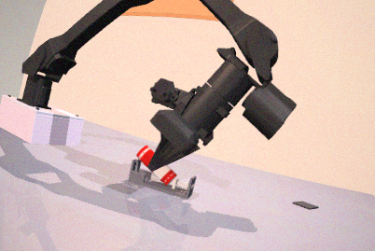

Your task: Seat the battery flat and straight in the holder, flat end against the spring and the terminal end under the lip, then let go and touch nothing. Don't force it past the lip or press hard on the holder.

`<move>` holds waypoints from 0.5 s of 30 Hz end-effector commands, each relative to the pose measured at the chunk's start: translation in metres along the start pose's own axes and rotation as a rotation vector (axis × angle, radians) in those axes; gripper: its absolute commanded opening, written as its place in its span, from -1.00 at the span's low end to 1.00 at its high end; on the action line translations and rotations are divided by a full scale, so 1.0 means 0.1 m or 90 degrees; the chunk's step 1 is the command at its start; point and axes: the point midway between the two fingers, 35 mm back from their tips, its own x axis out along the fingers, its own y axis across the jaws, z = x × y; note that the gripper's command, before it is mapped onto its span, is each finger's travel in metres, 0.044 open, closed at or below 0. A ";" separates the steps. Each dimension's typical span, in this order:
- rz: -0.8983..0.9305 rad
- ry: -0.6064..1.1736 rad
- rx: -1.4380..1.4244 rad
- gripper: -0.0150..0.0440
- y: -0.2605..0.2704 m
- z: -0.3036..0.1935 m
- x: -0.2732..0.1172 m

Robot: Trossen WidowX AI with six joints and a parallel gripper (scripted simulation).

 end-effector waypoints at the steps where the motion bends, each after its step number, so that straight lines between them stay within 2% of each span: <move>1: 0.002 -0.006 0.003 -0.20 0.01 -0.02 -0.01; 15: -0.001 -0.005 0.003 -0.20 0.01 -0.10 -0.03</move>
